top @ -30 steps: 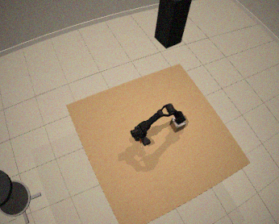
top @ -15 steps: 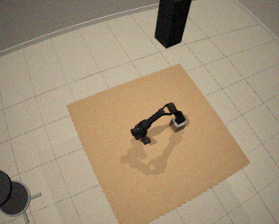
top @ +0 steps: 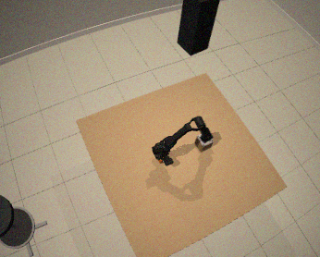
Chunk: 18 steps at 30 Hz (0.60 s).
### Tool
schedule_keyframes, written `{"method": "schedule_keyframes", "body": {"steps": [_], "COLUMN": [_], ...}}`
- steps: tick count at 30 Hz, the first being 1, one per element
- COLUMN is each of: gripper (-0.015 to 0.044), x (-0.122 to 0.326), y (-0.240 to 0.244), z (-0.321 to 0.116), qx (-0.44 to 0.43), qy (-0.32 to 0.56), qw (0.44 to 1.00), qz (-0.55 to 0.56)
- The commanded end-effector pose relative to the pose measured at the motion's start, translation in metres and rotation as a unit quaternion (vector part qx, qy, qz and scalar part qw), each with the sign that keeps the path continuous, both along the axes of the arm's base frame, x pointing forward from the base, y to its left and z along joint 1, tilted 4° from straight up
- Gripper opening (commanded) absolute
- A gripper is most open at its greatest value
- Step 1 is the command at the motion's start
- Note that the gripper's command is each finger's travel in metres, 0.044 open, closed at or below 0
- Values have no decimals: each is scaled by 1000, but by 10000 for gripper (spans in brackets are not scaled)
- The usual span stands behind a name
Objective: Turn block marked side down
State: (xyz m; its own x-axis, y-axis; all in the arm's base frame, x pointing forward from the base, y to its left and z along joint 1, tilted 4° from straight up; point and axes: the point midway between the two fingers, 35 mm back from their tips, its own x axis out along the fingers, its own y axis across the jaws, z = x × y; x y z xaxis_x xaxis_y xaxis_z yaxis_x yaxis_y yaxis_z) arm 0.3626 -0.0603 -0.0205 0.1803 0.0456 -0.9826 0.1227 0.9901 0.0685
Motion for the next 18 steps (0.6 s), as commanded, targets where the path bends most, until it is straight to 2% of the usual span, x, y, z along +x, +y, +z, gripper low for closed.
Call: {"method": "schedule_keyframes", "body": {"steps": [1,18], "gripper": [0,0], "x": [0,-7], "y": [0,2], "z": [-2,-1], "qx": [-3,-19], "qy": [-36,-167], "qw": [999,986], "qz": [-5,-14]}}
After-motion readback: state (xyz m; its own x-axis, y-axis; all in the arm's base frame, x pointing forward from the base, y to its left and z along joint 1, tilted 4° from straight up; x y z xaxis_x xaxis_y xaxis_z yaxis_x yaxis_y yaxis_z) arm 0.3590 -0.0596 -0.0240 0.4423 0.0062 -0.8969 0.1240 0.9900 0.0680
